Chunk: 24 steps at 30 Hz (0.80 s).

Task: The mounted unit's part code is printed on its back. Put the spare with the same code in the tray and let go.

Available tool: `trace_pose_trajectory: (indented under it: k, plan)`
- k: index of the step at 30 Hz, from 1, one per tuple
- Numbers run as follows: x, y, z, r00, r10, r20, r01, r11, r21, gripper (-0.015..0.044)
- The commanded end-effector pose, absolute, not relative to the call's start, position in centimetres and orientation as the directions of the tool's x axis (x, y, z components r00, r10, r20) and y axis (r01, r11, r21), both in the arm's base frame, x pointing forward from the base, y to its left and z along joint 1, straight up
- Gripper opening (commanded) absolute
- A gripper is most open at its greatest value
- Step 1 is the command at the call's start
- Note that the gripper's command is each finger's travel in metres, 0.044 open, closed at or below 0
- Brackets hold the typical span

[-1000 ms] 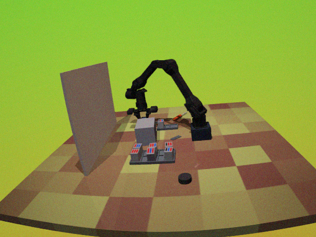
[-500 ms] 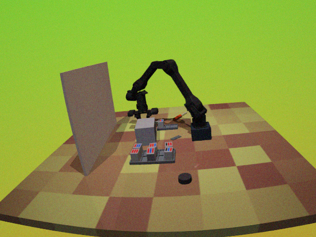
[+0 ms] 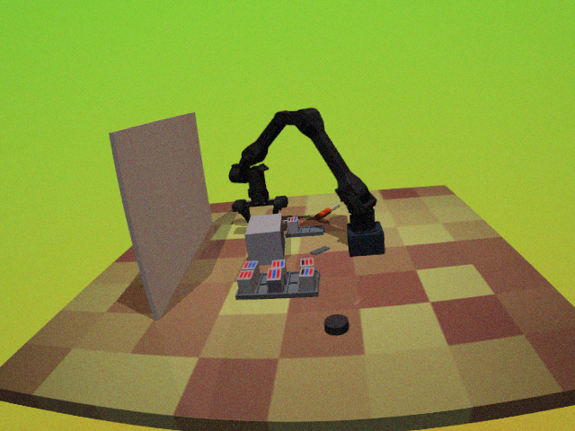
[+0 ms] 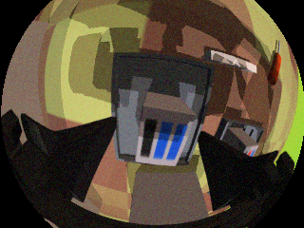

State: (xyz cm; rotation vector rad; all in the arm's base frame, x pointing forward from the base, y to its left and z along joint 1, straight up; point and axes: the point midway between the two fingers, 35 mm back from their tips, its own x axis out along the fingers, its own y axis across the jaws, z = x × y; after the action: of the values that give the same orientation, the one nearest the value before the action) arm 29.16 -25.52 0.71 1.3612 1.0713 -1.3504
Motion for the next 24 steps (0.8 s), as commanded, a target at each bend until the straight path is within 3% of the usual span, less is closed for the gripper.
trace_pose_trajectory:
  k: [1, 7, 24]
  plan:
    - [29.3, -25.6, 1.9, 0.025, -0.02, -0.999, 0.978, -0.209, 0.029, 0.044]
    - [28.9, -25.3, 11.1, 0.028, -0.02, -0.999, 0.976, -0.214, 0.031, 0.044]
    - [29.2, -25.6, 11.5, 0.047, -0.04, -0.998, 0.977, -0.208, 0.054, 0.044]
